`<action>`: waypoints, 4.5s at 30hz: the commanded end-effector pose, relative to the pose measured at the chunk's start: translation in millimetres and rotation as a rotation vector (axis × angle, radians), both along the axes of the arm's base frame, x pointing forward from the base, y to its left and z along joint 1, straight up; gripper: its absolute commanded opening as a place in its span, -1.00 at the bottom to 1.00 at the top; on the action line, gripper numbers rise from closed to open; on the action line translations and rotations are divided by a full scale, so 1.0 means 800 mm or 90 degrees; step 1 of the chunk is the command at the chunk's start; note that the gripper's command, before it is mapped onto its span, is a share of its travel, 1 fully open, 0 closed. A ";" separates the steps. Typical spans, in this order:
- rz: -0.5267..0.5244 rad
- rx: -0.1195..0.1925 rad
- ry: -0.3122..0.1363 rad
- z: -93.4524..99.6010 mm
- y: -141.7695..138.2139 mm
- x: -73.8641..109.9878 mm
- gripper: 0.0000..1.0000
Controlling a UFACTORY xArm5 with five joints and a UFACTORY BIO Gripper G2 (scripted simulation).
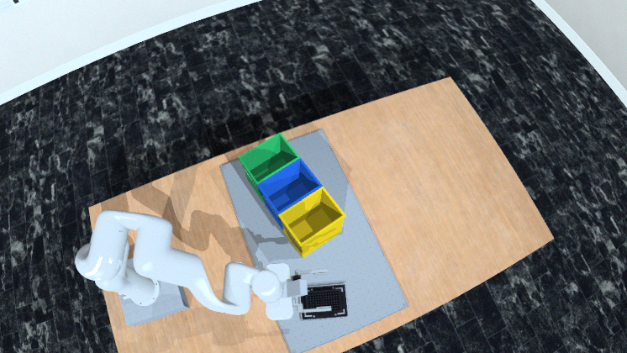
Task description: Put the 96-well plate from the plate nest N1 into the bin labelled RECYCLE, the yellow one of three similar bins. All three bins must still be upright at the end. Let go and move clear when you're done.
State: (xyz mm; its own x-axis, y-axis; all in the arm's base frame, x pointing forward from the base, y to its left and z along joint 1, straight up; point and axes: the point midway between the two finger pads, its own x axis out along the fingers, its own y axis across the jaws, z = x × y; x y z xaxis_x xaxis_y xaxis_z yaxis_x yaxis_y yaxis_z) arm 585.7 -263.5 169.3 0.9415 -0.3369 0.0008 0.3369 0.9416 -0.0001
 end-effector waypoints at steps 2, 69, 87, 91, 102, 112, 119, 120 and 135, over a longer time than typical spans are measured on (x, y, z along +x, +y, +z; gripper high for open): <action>0.001 0.002 -0.003 0.000 -0.012 0.006 -0.25; 0.001 0.002 -0.003 -0.096 -0.012 0.007 -0.25; 0.001 0.002 -0.003 -0.130 -0.012 0.007 -0.25; 0.001 0.002 -0.003 -0.138 -0.012 0.007 -0.25; 0.001 0.002 -0.003 -0.157 -0.012 0.007 -0.25; 0.001 0.002 -0.003 -0.178 -0.012 0.007 -0.25; 0.001 0.002 -0.003 -0.188 -0.012 0.007 -0.25; 0.001 0.002 -0.003 -0.190 -0.012 0.007 -0.25; 0.001 0.002 -0.003 -0.217 -0.012 0.007 -0.25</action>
State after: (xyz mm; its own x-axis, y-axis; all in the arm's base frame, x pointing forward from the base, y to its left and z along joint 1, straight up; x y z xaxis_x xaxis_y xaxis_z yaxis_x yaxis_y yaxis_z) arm 590.0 -272.1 -2.7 0.9421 -0.3353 -0.0009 0.3353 0.9421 0.0001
